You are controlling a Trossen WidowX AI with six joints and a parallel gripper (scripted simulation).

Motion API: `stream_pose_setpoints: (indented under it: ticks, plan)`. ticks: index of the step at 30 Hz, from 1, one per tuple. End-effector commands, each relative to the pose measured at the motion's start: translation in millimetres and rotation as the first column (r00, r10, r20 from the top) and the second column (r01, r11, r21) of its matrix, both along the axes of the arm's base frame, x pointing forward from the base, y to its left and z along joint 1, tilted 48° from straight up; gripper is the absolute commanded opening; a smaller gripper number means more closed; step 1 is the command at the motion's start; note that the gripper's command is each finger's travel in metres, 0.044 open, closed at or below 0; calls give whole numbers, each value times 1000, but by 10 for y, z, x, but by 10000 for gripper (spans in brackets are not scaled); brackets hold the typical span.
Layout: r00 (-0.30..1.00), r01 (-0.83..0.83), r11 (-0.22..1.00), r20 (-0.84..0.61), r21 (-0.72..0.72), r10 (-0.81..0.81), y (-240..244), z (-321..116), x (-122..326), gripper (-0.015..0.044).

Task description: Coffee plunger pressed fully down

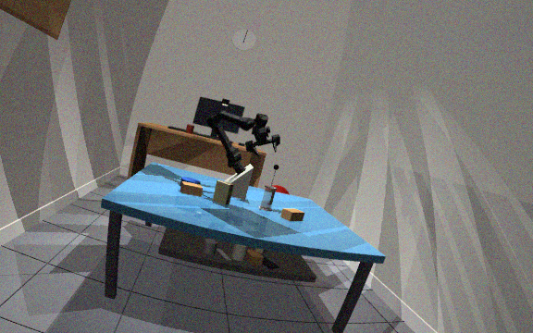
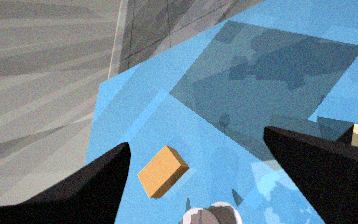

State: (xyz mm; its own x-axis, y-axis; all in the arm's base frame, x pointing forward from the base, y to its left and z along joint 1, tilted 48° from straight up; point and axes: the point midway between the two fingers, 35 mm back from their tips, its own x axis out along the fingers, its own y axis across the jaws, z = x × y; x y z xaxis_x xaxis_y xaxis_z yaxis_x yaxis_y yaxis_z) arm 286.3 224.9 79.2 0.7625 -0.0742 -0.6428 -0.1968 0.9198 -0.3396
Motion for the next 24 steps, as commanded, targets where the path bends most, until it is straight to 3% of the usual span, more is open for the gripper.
stream_pose_setpoints:
  ticks: [1,7,24]
  plan:
    - [982,-191,968,-38,-162,187,200,-163,-439,440]
    - [890,-450,812,-108,-372,444,376,-347,-1094,440]
    - [874,-481,795,-130,-371,468,-64,-764,-1041,440]
